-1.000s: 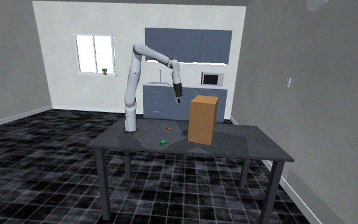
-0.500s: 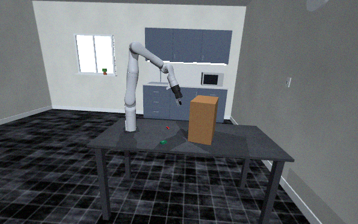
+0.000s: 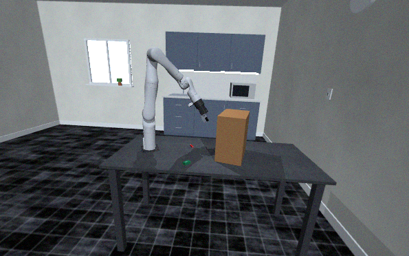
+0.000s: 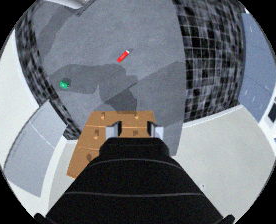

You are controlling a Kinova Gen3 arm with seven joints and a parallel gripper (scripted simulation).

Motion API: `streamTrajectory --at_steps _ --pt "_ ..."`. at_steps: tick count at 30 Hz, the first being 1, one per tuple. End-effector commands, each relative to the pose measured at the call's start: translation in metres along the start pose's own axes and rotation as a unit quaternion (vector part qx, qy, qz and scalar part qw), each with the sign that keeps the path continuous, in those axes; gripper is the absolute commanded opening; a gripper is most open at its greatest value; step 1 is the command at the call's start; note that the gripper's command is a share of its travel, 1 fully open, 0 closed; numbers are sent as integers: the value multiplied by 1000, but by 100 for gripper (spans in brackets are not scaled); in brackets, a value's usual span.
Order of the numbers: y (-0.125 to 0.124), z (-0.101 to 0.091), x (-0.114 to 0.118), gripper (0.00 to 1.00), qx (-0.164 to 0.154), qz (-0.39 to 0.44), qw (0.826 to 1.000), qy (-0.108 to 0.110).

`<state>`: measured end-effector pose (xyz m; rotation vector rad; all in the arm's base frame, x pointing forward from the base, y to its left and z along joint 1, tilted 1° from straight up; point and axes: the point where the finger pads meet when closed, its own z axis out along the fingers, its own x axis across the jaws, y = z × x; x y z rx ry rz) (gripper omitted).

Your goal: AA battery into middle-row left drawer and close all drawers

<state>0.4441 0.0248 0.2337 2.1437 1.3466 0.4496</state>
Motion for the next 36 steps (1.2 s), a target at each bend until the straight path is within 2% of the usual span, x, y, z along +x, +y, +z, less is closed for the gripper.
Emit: streamTrajectory --at_steps 1,3,5,8,13,18,27,31,36 --pt "-9 3 5 100 -19 -5 1000 3" --pt "-9 6 0 100 -32 -5 999 -6" --pt "-9 6 0 100 -32 -5 999 -6" --pt "-8 10 -1 100 -50 -4 999 -7" --pt "-8 14 3 100 -80 -5 997 1" --pt "-9 22 -1 100 -110 -5 994 -6" --pt "-8 28 4 100 -151 -5 989 3" --pt "-9 34 1 100 -175 -4 985 -4" --pt "-9 39 2 100 -202 -4 979 -1"
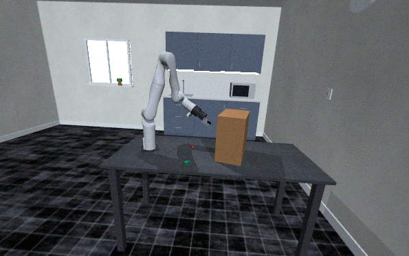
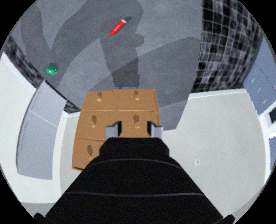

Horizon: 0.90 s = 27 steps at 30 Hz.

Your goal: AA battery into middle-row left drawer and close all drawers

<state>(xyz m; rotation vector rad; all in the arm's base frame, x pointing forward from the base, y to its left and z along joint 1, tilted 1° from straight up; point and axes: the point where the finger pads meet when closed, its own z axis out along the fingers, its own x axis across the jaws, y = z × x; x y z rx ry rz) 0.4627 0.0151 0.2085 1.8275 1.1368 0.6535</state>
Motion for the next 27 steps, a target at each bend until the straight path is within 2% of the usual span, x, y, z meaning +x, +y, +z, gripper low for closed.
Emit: streamTrajectory --at_steps 1,4,11,27 --pt "-12 3 3 100 -13 -9 1000 4" --pt "-16 3 6 100 -12 -8 1000 8" --pt "-14 10 3 100 -51 -8 999 4" --pt "-20 15 7 100 -81 -8 997 11"
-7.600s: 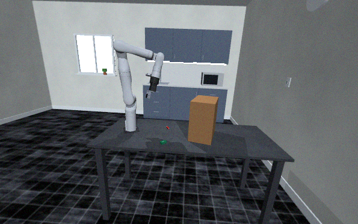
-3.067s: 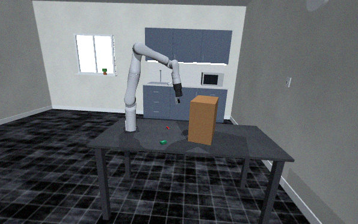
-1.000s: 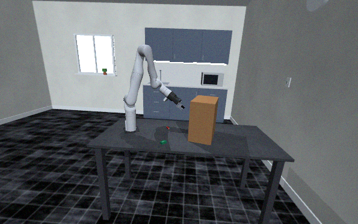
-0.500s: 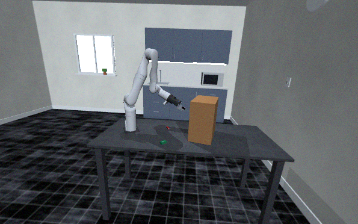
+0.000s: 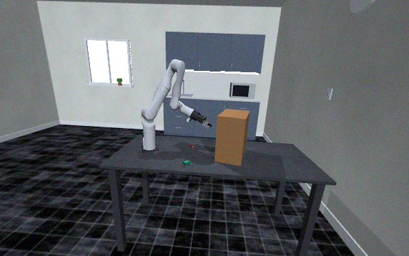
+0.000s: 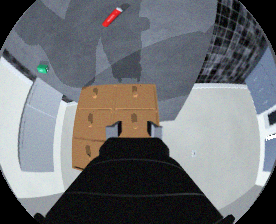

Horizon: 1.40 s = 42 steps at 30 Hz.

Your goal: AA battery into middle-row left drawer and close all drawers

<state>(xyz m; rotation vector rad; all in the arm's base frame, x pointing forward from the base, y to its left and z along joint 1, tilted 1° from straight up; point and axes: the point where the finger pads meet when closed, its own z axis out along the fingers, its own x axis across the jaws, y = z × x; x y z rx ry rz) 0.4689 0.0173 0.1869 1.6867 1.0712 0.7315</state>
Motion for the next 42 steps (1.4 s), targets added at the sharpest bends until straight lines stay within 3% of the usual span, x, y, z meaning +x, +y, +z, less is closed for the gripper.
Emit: streamTrajectory --at_steps 1,14,15,42 --pt "-4 0 2 100 -4 -3 1000 4" --pt "-2 0 3 100 -9 -1 1000 6" --pt "-2 0 3 67 -9 -1 1000 6" --pt "-1 6 6 67 -9 2 1000 6"
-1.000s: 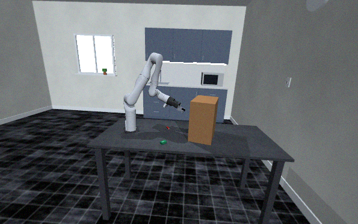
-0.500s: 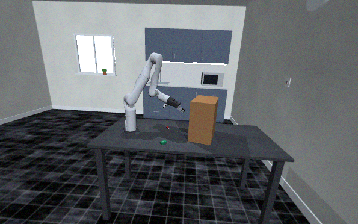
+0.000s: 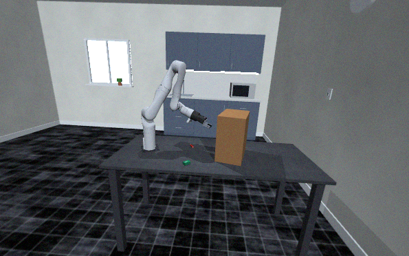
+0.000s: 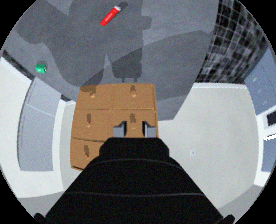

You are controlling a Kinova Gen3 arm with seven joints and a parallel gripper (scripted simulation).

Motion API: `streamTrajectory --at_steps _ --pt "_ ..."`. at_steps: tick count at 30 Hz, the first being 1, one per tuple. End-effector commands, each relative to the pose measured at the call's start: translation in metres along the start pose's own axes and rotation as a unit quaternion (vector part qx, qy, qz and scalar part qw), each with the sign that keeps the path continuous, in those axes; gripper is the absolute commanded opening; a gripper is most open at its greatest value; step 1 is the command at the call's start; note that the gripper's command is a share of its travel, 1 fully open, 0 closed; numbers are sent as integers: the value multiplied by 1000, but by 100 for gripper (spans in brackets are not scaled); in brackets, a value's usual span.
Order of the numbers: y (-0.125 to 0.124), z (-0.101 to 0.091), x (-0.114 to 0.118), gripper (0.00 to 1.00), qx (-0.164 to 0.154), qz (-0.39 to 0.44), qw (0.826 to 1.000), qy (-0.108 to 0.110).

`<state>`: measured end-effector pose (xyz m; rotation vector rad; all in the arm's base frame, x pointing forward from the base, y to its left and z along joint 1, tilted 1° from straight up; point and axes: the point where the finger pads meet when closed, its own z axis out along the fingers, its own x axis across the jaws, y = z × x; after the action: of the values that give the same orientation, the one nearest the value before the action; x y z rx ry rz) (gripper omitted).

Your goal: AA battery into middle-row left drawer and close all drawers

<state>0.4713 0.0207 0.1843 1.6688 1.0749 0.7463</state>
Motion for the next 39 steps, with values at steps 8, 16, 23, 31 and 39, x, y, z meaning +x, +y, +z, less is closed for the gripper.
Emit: streamTrajectory --at_steps 8,16,23,31,39 --pt "0 18 1 67 -1 2 1000 -1" --pt "1 45 0 67 -1 2 1000 -1" --pt "1 60 0 67 -1 2 1000 -1" --pt "3 67 0 67 -2 3 1000 -1" --pt "3 67 -1 67 -2 2 1000 -1"
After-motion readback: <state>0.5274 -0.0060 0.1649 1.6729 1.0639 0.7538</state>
